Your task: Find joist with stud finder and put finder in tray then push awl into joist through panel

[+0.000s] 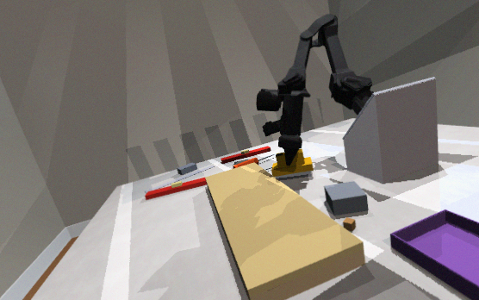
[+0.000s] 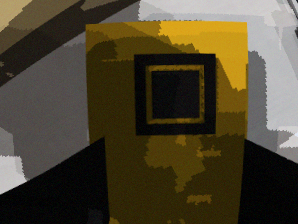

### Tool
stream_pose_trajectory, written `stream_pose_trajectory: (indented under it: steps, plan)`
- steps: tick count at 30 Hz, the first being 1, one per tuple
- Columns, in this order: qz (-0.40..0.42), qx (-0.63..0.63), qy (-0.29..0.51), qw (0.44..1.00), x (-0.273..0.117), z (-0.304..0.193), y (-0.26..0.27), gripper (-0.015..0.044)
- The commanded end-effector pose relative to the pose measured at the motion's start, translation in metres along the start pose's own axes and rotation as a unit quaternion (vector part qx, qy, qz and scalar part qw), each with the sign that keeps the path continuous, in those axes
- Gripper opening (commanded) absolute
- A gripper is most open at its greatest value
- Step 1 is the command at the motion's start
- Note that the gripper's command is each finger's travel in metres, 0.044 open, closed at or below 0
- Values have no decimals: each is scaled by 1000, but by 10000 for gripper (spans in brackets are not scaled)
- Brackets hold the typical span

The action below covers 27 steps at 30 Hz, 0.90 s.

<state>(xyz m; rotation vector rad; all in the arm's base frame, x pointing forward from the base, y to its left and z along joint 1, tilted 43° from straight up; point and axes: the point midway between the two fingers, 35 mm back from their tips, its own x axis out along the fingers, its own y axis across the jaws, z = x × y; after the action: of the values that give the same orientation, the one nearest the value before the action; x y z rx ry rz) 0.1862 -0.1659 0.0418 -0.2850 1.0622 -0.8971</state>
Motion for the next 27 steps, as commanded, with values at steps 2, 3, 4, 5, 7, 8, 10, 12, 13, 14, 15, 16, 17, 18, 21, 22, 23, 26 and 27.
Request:
stream_pose_trajectory:
  steps: [2,3,4,5,7,8,10,12,13,14,15,16,17,18,21,22,23,26,27]
  plan:
    - [1,5,-3,1000,-19,9,2,0]
    - [1,5,-2,1000,-22,10,2,0]
    - [1,5,-2,1000,-26,11,2,0]
    - [1,5,-2,1000,-30,12,2,0]
    - [0,5,-2,1000,-39,14,2,0]
    - [0,5,-3,1000,-43,15,1,0]
    - [-1,4,-4,1000,-51,16,0,0]
    - [-3,3,-6,1000,-60,18,-1,0]
    - [-3,3,-7,1000,-64,18,-2,0]
    - [-4,3,-8,1000,-69,19,-3,0]
    - [-5,2,-10,1000,-73,19,-5,0]
    - [-6,2,-11,1000,-77,19,-6,0]
    - [-7,2,-12,1000,-79,19,-6,0]
    - [-7,1,-12,1000,-80,20,-7,0]
    - [-6,-1,-12,1000,-80,22,-6,0]
    - [-5,-4,-11,1000,-80,24,-6,0]
    - [-4,-8,-11,1000,-80,27,-6,0]
    - [0,-23,-9,1000,-81,39,-5,0]
    - [1,-29,-8,1000,-81,43,-5,0]
